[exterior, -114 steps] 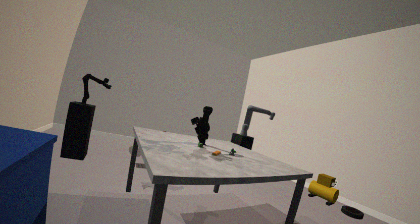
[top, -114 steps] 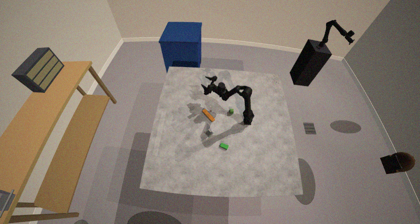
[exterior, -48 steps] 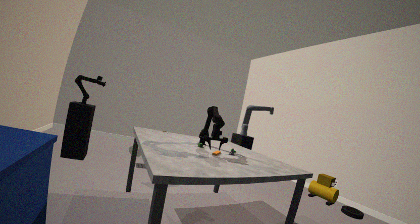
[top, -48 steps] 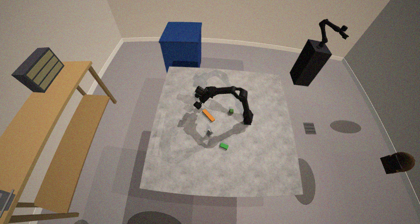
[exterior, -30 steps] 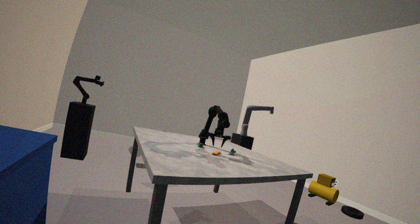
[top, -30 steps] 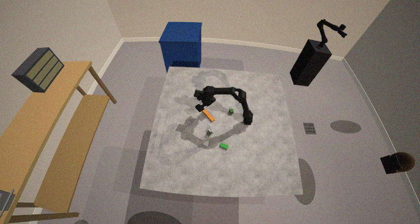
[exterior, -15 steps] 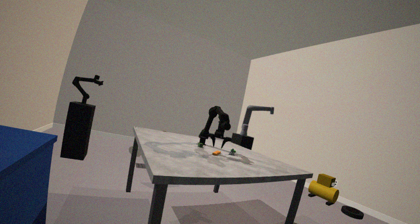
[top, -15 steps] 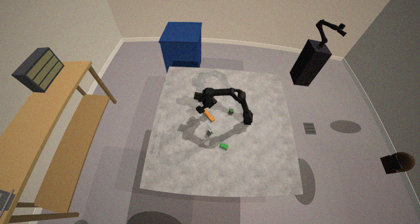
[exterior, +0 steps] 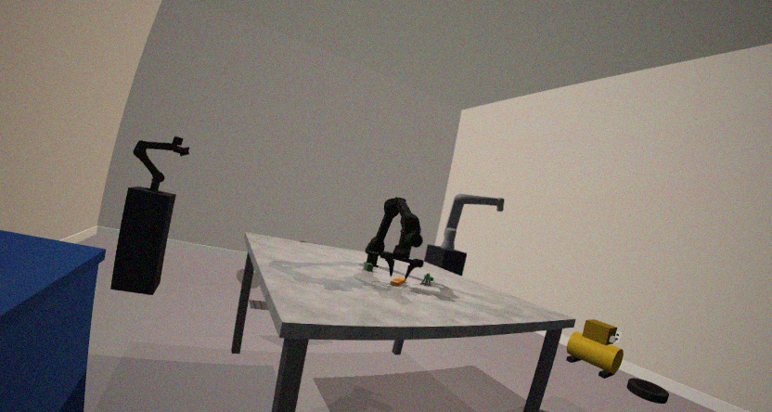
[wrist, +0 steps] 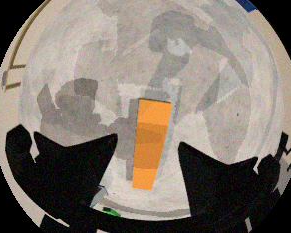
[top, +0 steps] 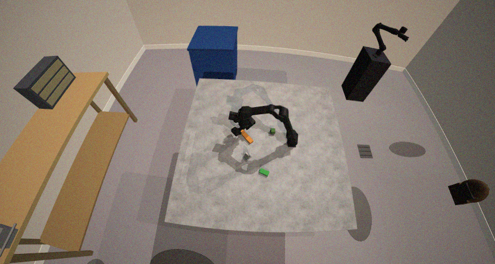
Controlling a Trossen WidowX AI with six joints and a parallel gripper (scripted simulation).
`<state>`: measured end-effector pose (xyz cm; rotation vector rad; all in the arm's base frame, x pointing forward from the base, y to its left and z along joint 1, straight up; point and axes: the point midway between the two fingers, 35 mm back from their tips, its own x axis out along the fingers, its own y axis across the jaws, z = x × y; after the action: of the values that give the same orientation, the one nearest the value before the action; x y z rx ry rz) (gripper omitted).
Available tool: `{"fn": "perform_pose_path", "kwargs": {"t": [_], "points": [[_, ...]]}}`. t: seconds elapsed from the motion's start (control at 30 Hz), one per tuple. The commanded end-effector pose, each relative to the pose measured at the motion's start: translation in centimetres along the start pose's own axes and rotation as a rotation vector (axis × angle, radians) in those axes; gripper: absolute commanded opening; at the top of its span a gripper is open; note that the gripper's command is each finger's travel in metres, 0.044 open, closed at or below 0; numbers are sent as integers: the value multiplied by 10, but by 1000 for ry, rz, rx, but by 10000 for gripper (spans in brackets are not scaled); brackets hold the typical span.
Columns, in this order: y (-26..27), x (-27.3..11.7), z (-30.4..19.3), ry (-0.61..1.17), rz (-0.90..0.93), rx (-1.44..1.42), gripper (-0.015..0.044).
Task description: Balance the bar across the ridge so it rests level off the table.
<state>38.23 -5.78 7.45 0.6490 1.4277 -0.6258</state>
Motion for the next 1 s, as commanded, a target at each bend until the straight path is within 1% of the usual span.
{"fn": "perform_pose_path", "kwargs": {"t": [0.0,0.27,0.87,0.97], "points": [[-1,10,-1,8,-9,3,315],[-2,22,-2,8,-9,3,315],[-2,22,-2,8,-9,3,315],[-2,21,-2,8,-6,0,236]]}}
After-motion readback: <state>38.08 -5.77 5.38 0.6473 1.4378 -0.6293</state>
